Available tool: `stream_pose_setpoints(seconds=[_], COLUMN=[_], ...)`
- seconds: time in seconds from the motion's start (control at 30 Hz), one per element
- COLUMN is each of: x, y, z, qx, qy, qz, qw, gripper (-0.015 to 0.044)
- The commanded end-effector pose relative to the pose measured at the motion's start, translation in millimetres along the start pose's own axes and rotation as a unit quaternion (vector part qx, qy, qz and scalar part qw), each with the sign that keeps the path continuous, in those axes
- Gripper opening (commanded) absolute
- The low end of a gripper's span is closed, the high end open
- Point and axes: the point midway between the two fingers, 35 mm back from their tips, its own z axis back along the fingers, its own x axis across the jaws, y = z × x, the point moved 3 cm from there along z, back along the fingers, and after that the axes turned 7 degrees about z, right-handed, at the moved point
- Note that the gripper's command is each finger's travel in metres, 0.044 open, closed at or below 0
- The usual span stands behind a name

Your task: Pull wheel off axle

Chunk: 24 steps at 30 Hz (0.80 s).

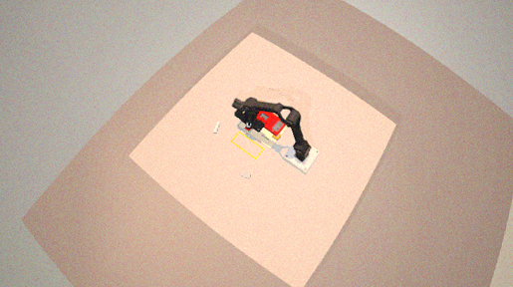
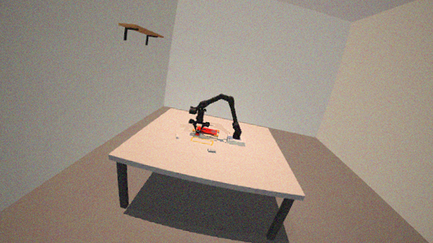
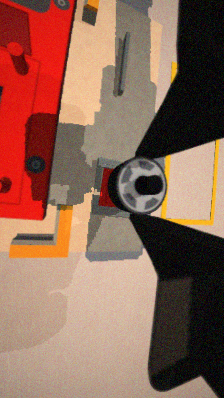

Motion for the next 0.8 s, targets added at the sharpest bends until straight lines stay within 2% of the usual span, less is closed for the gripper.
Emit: stream_pose_setpoints(seconds=[0.0, 0.77], x=[-0.1, 0.1], y=[0.0, 0.1], z=[1.2, 8.8], qx=[0.000, 0.000], qy=[0.001, 0.000], qz=[0.000, 0.000], qw=[1.000, 1.000], gripper=[0.0000, 0.0000])
